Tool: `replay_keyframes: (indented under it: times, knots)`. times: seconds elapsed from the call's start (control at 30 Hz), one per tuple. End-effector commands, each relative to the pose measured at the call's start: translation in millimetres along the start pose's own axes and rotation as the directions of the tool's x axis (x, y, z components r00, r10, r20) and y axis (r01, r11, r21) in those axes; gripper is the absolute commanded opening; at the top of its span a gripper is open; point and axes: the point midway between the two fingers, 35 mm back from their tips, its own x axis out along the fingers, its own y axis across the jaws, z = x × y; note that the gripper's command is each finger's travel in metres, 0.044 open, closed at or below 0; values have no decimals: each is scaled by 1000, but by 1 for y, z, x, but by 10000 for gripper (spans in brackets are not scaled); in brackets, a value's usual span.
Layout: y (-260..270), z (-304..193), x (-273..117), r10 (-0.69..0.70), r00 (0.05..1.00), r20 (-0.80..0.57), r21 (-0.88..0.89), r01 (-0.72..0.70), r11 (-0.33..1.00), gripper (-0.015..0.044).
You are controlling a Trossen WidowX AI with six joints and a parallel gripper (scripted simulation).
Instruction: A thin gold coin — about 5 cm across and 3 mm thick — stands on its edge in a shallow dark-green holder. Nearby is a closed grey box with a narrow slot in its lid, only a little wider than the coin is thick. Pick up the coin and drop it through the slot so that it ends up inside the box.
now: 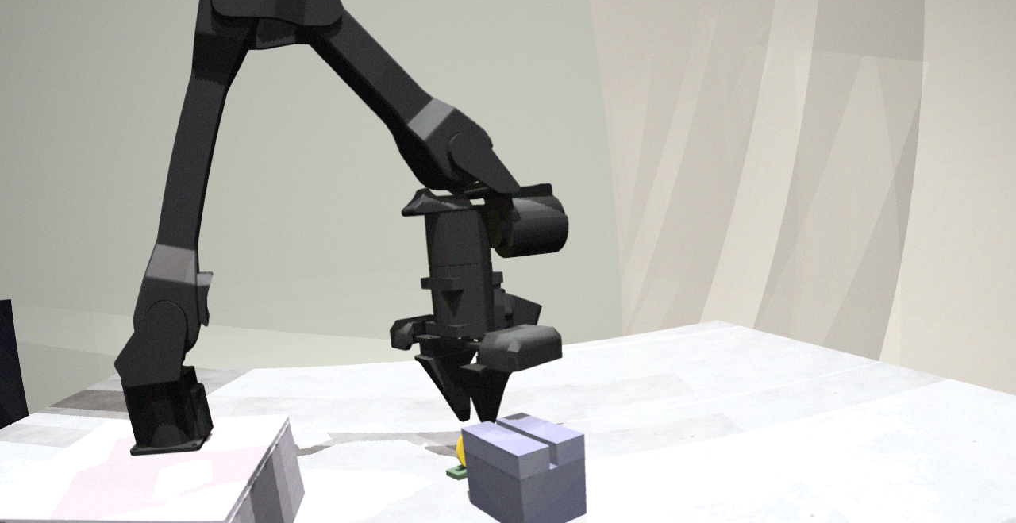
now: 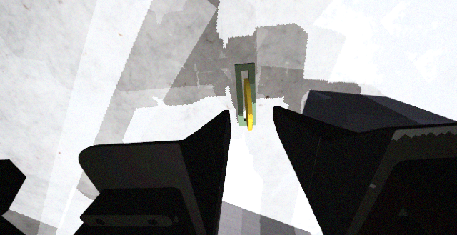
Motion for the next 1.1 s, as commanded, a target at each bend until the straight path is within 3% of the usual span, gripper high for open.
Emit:
replay_keyframes:
  times: [0.0,0.7,0.9,1.07]
  knots:
    - [0,-2,9,-4,1000,-6,0,4,1000,161]
    - [0,-4,39,-4,1000,-6,0,4,1000,161]
    - [0,-4,39,-4,1000,-6,0,4,1000,3]
    - [0,-4,39,-4,1000,-6,0,4,1000,0]
